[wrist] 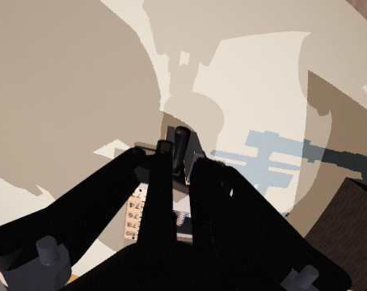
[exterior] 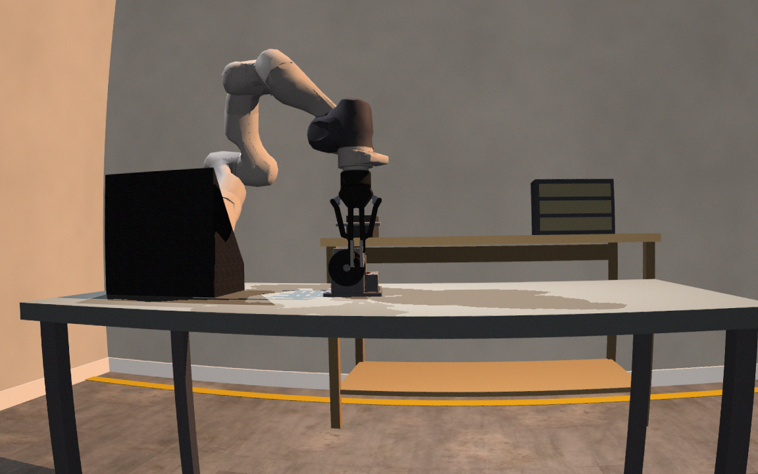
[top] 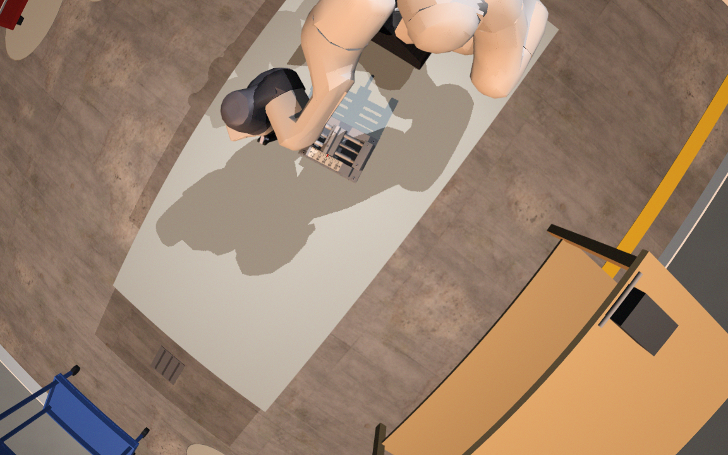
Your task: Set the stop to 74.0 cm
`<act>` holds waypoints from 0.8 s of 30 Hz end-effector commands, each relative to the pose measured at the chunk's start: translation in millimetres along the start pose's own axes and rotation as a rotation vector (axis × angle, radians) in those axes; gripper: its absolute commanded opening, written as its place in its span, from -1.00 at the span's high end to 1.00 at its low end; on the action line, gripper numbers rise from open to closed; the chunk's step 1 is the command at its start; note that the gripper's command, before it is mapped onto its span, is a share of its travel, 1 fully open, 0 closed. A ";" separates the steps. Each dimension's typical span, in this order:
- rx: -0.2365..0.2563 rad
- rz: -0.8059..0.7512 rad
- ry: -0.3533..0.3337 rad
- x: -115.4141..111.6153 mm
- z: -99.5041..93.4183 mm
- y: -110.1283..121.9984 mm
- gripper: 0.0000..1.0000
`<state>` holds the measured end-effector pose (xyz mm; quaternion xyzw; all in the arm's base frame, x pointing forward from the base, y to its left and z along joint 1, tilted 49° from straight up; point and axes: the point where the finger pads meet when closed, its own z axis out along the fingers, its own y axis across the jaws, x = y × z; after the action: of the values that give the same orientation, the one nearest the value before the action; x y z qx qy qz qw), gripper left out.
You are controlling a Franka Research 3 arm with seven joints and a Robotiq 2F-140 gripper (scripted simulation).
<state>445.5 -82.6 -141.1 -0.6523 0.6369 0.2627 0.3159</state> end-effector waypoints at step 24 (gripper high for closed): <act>-0.004 -0.002 -0.002 0.0 -6.0 7.0 0.92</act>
<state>442.1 -85.6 -138.7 -0.6521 0.6373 0.2622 0.3161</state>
